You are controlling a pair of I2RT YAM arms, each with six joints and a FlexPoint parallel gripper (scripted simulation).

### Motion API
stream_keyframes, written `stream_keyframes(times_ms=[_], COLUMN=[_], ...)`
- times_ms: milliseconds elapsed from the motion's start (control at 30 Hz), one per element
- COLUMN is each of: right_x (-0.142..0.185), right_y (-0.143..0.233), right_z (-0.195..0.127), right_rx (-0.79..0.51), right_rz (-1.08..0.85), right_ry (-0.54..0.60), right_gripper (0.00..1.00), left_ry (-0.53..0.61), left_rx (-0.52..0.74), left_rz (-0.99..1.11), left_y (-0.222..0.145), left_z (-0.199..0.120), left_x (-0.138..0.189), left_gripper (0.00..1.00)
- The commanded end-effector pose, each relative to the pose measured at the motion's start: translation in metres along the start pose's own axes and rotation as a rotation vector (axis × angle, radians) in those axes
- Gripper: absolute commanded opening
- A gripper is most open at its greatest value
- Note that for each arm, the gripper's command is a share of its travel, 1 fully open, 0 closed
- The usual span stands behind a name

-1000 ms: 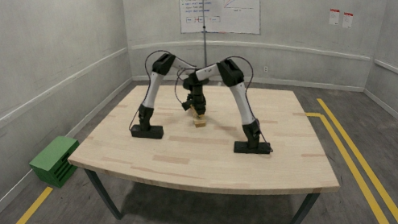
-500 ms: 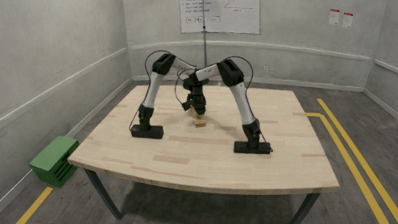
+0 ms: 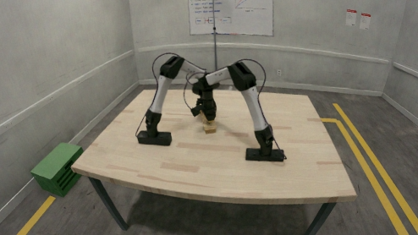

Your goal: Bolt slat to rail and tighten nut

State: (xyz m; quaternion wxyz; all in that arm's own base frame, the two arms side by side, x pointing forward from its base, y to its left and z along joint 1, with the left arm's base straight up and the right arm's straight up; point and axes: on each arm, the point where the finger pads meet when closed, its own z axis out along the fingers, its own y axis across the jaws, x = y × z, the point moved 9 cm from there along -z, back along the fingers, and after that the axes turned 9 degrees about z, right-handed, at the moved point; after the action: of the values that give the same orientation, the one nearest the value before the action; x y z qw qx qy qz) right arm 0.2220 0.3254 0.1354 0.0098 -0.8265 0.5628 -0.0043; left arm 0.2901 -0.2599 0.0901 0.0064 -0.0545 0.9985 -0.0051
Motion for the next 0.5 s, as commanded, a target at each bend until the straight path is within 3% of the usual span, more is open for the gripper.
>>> stream_keyframes(times_ms=[0,367,467], right_x=[0.0001,0.0001,0.0001], right_y=[-0.0017,-0.0017,-0.0017], right_z=[-0.005,-0.005,-0.005], right_rx=[0.014,0.014,0.014], right_rz=[0.002,0.002,0.002], right_ry=[-0.011,-0.011,-0.011], right_gripper=[0.29,0.14,0.14], left_ry=[-0.01,-0.01,-0.01], left_rx=[0.012,0.012,0.012], left_rz=[0.0,0.0,0.0], left_y=[-0.0017,-0.0017,-0.0017], left_z=[-0.0045,-0.0045,-0.0045], left_x=[-0.0008,-0.0008,-0.0008], left_gripper=[0.67,0.67,0.67])
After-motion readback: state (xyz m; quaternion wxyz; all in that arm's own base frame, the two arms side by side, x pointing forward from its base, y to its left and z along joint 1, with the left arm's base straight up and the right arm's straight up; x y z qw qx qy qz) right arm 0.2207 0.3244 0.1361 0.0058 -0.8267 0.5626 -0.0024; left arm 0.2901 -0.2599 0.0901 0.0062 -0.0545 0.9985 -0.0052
